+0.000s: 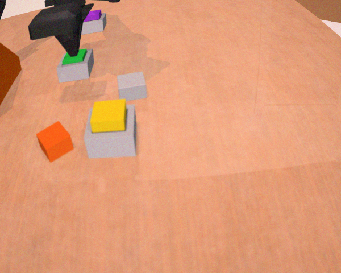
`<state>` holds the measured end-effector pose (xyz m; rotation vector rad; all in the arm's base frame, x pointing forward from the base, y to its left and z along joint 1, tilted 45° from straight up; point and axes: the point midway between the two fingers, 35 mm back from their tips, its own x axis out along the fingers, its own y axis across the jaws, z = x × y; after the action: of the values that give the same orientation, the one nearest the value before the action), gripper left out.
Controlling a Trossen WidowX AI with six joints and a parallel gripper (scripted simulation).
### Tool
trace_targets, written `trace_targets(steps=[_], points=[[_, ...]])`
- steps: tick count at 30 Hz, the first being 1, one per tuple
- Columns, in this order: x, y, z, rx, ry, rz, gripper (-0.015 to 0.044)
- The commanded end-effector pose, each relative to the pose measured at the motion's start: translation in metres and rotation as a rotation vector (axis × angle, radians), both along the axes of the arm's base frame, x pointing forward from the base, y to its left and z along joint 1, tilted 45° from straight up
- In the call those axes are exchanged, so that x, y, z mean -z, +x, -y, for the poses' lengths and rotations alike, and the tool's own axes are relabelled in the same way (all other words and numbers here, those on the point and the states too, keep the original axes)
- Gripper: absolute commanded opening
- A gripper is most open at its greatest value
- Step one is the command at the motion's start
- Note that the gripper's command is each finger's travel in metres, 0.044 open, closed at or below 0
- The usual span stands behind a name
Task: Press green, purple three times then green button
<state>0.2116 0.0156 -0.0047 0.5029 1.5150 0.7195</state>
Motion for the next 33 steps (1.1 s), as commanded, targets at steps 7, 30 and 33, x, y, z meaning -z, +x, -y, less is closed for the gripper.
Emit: trace_targets(steps=[7, 30, 33], points=[[0.000, -0.001, -0.001, 0.004, 0.003, -0.004, 0.0020], [-0.180, 0.031, -0.064, 0.008, -0.006, -0.001, 0.0309], [-0.217, 0.017, -0.086, 0.004, 0.008, -0.004, 0.0387]])
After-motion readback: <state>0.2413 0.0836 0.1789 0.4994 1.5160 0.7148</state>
